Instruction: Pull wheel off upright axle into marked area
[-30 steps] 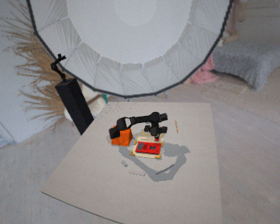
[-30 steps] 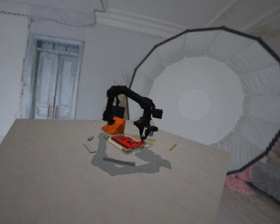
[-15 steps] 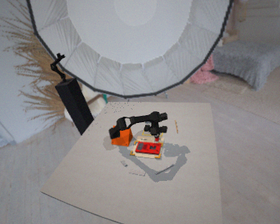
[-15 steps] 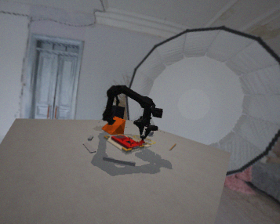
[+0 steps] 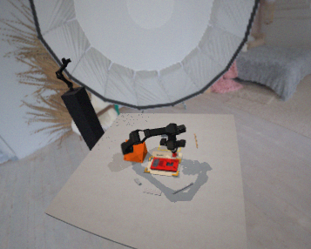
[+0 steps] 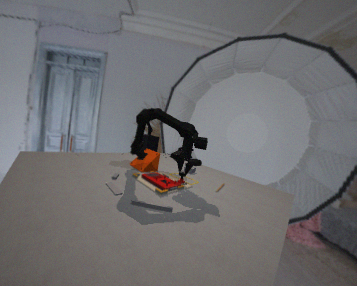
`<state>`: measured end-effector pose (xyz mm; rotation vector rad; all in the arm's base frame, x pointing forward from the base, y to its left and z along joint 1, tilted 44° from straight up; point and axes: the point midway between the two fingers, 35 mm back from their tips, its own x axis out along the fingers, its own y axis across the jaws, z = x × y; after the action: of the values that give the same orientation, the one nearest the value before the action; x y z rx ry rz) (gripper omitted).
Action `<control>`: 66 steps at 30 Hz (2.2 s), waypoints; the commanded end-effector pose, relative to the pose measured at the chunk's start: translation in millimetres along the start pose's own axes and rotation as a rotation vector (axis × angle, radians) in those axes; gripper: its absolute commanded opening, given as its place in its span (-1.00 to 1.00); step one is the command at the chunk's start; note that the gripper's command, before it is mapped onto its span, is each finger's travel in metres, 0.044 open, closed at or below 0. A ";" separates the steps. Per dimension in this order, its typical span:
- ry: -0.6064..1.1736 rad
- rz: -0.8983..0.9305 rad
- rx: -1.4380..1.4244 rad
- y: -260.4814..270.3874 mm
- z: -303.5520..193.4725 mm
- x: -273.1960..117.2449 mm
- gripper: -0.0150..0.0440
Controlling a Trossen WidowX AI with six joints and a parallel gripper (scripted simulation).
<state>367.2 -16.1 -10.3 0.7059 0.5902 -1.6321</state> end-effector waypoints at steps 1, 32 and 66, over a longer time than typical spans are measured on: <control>0.007 0.005 0.006 0.4 -0.8 -4.8 -0.49; 0.006 0.007 0.004 0.0 -0.8 -14.8 -0.49; 0.012 0.005 0.002 -61.9 -92.5 -52.0 -0.49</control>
<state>328.7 93.2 -29.9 0.7174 0.5994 -1.6111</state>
